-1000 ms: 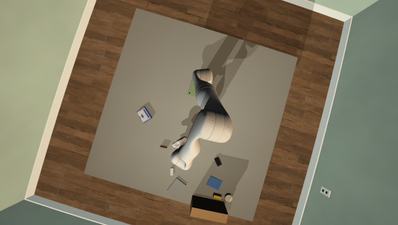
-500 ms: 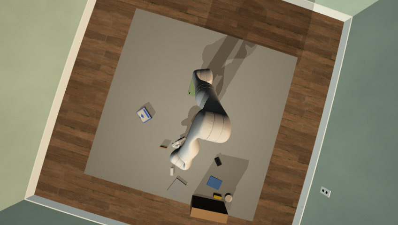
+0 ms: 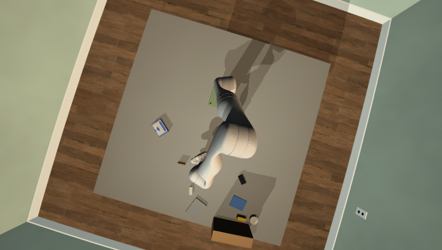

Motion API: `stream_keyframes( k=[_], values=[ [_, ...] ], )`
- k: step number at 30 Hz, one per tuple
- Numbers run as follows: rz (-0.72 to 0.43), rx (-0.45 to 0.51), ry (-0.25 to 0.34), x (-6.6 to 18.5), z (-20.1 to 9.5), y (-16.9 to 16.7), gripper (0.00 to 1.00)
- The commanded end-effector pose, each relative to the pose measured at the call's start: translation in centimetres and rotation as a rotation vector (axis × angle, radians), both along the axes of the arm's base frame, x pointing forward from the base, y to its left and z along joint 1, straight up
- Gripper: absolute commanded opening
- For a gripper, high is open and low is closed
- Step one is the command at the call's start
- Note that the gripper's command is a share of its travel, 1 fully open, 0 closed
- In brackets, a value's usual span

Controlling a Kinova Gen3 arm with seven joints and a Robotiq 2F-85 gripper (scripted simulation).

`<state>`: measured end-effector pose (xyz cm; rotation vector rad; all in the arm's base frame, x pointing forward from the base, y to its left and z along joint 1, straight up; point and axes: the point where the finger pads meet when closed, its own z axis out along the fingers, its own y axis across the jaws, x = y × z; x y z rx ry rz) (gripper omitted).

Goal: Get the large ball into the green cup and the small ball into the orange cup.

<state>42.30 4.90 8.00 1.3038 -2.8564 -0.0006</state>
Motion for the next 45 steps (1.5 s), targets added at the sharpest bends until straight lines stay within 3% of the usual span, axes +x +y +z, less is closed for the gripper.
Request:
stream_keyframes(
  k=[1, 45],
  values=[
    [0.002, -0.001, 0.000, 0.07, 0.04, 0.07, 0.74],
    [0.002, -0.001, 0.002, 0.08, 0.04, 0.07, 0.74]
  ],
)
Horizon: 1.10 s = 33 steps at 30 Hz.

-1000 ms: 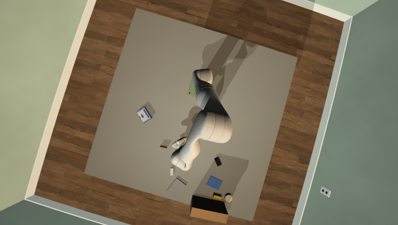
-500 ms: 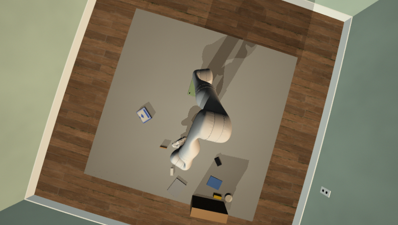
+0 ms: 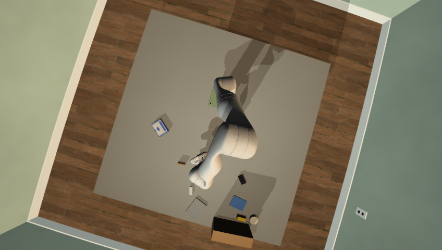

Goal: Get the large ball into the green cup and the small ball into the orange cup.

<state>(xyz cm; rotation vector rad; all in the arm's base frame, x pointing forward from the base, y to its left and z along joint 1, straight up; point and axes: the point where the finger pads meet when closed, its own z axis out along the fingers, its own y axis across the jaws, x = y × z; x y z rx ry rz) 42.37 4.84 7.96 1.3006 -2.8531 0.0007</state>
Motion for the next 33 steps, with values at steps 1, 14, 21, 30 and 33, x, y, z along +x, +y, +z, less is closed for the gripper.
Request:
stream_keyframes(
  k=[1, 14, 21, 30, 33],
  values=[
    [0.003, 0.000, -0.001, 0.00, 0.08, 0.13, 0.74],
    [0.003, -0.006, -0.009, -0.01, 0.08, 0.14, 0.74],
    [0.003, 0.000, -0.003, 0.00, 0.08, 0.13, 0.74],
    [0.003, 0.000, -0.003, 0.00, 0.08, 0.13, 0.74],
    [0.003, 0.000, -0.003, 0.00, 0.08, 0.13, 0.74]
  ],
)
